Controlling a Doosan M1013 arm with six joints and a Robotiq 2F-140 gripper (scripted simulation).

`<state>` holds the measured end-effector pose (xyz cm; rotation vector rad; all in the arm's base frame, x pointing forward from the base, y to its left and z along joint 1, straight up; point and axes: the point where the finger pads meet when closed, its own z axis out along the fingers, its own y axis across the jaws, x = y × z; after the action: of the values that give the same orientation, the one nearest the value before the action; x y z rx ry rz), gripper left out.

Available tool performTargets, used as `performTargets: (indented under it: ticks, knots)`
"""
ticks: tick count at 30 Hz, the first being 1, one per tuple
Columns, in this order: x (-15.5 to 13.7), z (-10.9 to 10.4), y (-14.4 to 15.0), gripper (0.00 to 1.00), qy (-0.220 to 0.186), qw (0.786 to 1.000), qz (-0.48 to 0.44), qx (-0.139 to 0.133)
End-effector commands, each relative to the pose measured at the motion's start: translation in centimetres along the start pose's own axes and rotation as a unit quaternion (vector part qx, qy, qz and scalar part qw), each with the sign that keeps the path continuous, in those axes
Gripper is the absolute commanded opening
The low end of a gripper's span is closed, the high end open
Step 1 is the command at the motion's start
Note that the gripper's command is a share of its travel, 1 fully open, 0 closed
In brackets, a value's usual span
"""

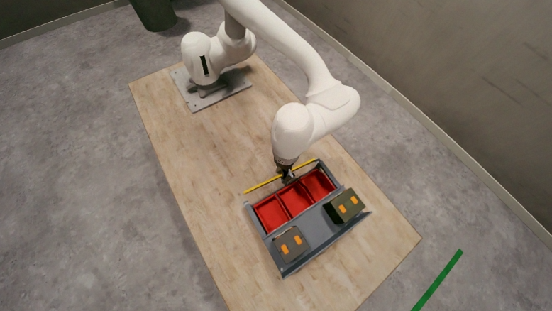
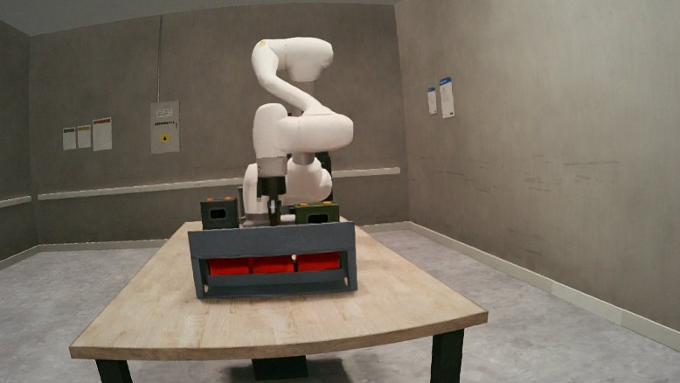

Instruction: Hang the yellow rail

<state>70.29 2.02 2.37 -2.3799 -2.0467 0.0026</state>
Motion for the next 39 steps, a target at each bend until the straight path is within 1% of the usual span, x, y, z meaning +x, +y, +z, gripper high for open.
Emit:
performTargets:
  ticks: [1,7,12,24,25,39]
  knots:
    - [0.00,-0.01,0.00,0.37,0.000,1.000,0.000,0.000]
    - [0.00,-0.01,0.00,0.37,0.000,1.000,0.000,0.000]
    - [0.00,0.44,0.00,0.37,0.000,1.000,0.000,0.000]
    - [0.00,0.44,0.00,0.37,0.000,1.000,0.000,0.000]
    - [0.00,0.44,0.00,0.10,0.000,1.000,0.000,0.000]
    - [0.00,0.44,0.00,0.10,0.000,1.000,0.000,0.000]
